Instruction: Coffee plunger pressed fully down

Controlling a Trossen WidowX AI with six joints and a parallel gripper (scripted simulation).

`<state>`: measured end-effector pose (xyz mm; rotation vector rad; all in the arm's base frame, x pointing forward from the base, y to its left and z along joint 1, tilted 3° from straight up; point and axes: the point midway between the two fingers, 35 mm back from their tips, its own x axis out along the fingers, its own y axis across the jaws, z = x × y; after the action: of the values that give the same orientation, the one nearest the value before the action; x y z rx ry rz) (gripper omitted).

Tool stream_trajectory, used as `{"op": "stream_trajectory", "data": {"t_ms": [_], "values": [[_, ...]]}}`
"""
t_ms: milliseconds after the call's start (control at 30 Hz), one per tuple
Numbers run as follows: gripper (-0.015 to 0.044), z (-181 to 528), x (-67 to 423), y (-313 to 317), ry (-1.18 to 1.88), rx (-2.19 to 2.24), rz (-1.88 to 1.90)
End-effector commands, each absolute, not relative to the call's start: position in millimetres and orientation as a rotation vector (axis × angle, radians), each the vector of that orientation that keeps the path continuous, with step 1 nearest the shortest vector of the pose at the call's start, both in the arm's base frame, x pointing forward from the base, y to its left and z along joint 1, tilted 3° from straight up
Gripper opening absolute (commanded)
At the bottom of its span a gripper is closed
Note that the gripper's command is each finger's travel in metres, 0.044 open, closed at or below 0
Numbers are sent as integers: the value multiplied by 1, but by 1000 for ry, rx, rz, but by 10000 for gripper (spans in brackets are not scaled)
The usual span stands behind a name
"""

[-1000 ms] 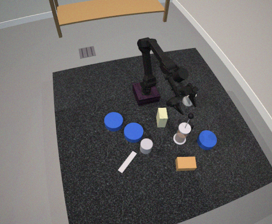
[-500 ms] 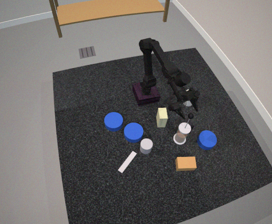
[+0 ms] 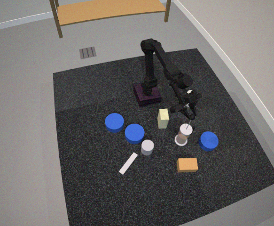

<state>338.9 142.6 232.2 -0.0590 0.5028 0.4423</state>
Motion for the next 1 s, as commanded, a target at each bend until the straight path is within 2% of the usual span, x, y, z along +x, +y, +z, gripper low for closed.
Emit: {"op": "stream_trajectory", "data": {"t_ms": [0, 967], "values": [[127, 231, 340, 142, 505, -56, 435], [127, 202, 345, 146, 504, -55, 435]]}}
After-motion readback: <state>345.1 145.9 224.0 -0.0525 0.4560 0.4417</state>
